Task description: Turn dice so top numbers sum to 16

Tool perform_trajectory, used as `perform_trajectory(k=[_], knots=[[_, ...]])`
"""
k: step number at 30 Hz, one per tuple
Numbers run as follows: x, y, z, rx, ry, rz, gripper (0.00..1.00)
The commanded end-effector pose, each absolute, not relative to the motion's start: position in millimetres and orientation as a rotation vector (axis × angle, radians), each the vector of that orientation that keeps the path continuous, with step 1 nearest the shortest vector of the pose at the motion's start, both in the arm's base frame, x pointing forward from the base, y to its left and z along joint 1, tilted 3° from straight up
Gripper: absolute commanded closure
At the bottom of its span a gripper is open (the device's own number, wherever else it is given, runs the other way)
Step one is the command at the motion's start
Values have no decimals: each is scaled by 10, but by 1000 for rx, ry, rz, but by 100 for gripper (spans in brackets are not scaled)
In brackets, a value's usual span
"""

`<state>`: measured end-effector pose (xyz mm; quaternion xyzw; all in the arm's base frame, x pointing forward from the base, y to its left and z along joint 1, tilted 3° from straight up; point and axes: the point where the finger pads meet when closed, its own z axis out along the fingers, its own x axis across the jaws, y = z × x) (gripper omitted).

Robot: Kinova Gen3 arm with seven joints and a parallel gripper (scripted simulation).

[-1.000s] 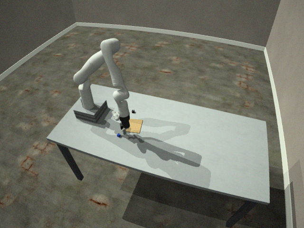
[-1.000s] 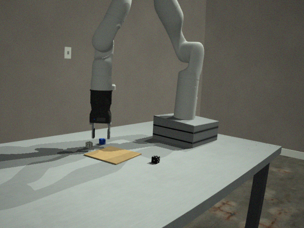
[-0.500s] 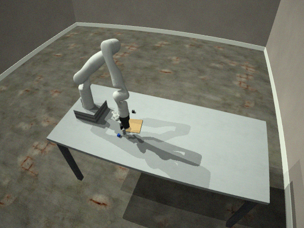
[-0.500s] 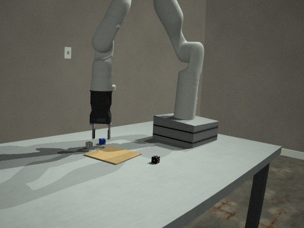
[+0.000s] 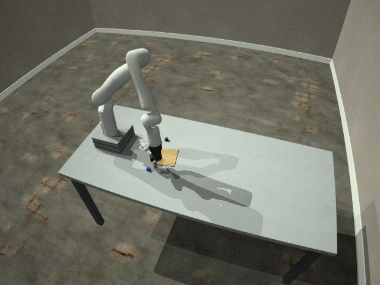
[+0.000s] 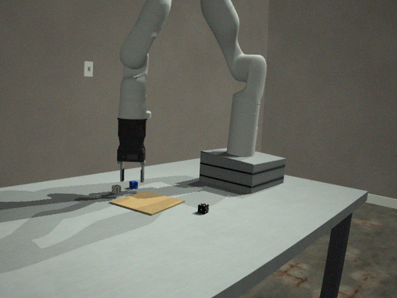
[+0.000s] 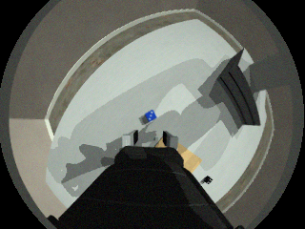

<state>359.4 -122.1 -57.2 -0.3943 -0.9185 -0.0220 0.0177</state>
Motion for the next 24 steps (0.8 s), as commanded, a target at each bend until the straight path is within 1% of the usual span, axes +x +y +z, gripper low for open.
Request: perform_trajectory(k=[1,12,18,20,24], knots=[[3600,-1223,-566,-1226,-2855,-69,0],[3646,-1218,-566,-1226,-2855,-69,0],[3900,-1191,-568,-1226,-2855,-69,0],[3900,-1191,-568,-1226,-2855,-69,0],[4108,-1170,-570,-1226,-2855,-69,0]])
